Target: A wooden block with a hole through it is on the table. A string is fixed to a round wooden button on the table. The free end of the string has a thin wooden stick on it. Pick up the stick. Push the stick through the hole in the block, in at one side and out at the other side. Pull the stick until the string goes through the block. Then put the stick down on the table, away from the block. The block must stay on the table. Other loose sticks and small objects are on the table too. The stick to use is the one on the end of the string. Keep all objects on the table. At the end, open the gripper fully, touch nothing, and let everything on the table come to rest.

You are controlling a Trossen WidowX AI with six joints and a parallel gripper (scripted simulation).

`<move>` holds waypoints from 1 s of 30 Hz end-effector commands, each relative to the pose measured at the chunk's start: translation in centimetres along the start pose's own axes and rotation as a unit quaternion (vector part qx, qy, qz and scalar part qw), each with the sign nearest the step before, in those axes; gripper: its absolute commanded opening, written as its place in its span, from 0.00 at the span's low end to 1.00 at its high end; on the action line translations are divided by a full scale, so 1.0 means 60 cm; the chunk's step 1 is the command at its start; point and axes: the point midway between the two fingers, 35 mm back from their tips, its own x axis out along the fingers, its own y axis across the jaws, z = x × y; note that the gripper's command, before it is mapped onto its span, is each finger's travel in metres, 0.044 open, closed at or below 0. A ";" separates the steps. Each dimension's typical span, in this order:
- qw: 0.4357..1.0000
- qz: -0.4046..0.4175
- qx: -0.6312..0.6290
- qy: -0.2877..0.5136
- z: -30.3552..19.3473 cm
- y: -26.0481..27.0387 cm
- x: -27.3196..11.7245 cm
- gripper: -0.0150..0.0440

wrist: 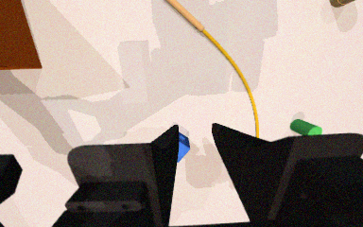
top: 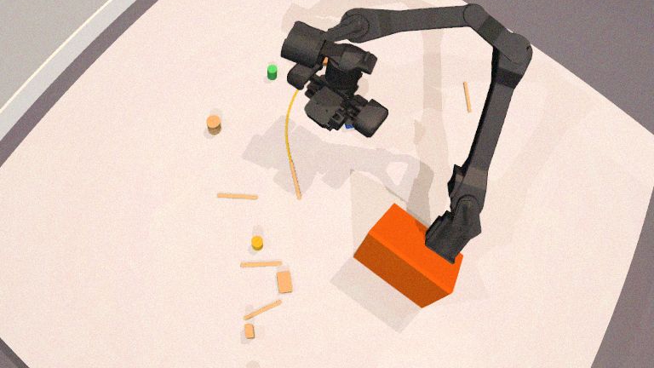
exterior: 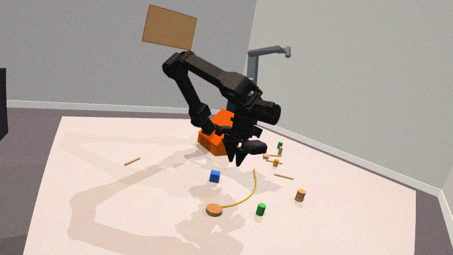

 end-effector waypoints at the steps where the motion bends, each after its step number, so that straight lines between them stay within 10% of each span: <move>1: 0.959 0.003 -0.285 -0.003 0.115 -0.019 0.004 0.70; 8: 0.906 0.005 -0.424 0.000 0.174 -0.020 0.006 1.00; 15: 0.906 0.005 -0.424 0.000 0.174 -0.020 0.006 1.00; 27: 0.906 0.005 -0.424 0.000 0.174 -0.020 0.006 0.47; 30: 0.906 0.005 -0.424 0.000 0.174 -0.020 0.006 0.46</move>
